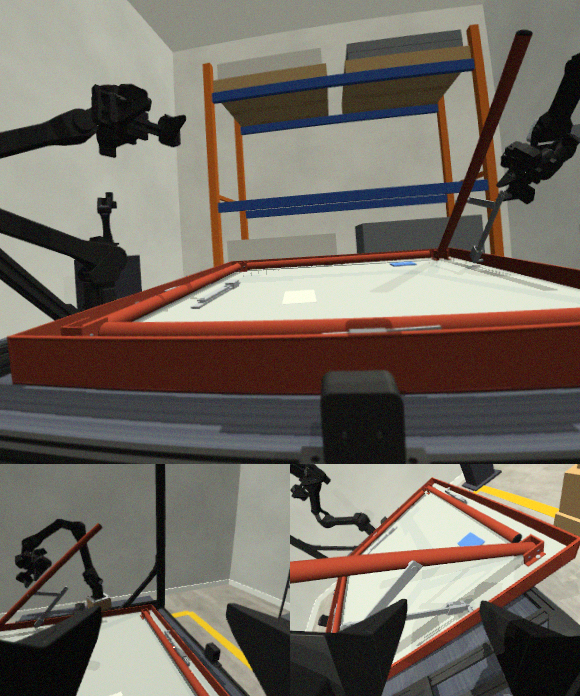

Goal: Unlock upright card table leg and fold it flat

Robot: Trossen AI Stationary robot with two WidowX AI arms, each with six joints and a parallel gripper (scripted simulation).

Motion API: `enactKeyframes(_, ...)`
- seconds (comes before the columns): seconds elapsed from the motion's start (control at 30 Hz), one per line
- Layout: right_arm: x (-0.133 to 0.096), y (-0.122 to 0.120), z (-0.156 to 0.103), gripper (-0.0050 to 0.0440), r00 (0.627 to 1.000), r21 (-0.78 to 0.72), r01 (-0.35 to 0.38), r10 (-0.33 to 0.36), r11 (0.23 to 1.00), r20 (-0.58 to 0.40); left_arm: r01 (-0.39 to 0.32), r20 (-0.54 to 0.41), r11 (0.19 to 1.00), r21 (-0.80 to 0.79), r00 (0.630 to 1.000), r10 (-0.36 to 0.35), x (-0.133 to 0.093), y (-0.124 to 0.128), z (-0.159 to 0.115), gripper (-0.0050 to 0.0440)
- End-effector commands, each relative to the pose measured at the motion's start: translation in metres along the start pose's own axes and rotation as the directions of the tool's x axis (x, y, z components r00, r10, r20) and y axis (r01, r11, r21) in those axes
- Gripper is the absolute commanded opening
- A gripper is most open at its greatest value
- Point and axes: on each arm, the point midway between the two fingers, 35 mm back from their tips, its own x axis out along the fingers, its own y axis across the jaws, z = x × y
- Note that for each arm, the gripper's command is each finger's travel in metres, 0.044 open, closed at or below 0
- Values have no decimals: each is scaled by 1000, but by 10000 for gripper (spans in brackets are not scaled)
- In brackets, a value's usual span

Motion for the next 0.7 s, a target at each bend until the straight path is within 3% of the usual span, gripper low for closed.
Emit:
enactKeyframes(0.0,-19,2,8,290,1000,10,-20,20,1000,-9,6,0,1000,2,1000,-6,0,-1,0,400)
enactKeyframes(0.1,-22,3,9,290,1000,13,-21,22,1000,-9,6,0,1000,2,1000,-6,0,-1,0,400)
enactKeyframes(0.2,-25,-5,21,362,1000,15,-11,11,1000,-4,6,0,1000,2,1000,-6,0,-1,0,400)
enactKeyframes(0.27,-25,-5,21,362,1000,15,-11,11,1000,-4,6,0,1000,2,1000,-6,0,-1,0,400)
enactKeyframes(0.33,-29,-15,37,400,1000,17,4,-4,1000,3,6,0,1000,2,1000,-6,0,-1,0,400)
enactKeyframes(0.57,-39,-46,92,400,998,26,45,-46,999,36,6,0,1000,2,1000,-6,0,-1,0,400)
enactKeyframes(0.67,-41,-51,103,400,998,27,52,-53,998,44,6,0,1000,2,1000,-6,0,-1,0,400)
